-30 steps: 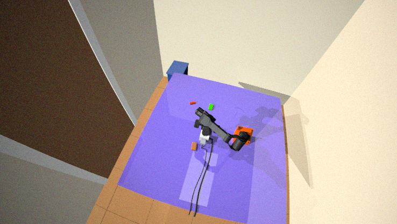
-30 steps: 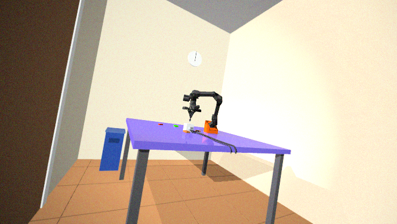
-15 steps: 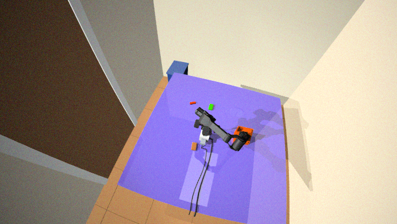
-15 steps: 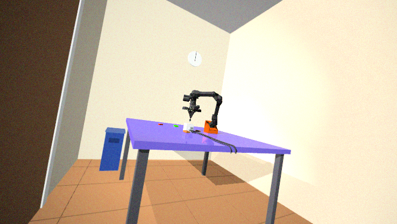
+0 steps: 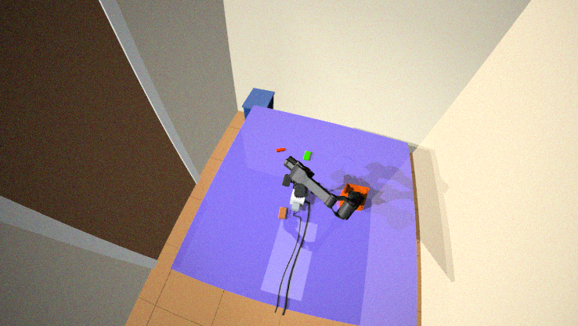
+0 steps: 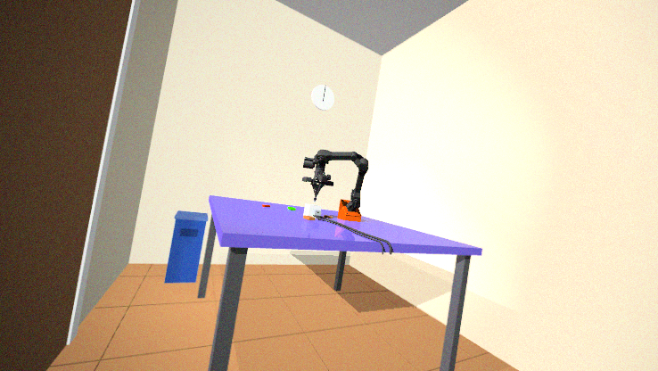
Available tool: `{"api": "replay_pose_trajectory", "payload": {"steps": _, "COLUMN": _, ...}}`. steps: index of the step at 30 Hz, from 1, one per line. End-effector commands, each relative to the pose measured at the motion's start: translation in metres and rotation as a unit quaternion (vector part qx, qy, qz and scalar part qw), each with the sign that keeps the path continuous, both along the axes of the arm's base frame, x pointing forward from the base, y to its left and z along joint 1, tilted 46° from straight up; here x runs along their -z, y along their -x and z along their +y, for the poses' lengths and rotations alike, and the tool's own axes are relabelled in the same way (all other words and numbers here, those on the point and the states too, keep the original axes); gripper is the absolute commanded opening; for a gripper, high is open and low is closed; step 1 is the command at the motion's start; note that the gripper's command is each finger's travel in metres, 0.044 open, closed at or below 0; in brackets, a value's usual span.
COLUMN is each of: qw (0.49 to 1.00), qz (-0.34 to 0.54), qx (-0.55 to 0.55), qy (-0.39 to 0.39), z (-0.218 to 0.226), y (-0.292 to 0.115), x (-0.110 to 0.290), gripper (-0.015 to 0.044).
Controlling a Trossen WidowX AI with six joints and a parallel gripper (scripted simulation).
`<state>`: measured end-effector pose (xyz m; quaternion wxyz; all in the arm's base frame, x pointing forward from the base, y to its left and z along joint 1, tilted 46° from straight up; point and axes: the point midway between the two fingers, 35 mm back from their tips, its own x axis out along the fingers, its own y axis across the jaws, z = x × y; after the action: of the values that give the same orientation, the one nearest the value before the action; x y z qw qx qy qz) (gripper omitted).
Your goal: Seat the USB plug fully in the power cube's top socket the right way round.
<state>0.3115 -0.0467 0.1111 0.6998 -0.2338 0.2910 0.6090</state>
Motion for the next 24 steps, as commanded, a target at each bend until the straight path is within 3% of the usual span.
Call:
{"api": "replay_pose_trajectory", "payload": {"steps": 1, "qw": 1.000, "qz": -0.003, "qx": -0.001, "qy": -0.003, "z": 0.0009, "y": -0.0005, "x": 0.0002, "gripper": 0.0000}}
{"api": "replay_pose_trajectory", "payload": {"steps": 24, "qw": 1.000, "qz": -0.005, "qx": -0.001, "qy": -0.012, "z": 0.0038, "y": -0.0011, "x": 0.0010, "gripper": 0.0000}}
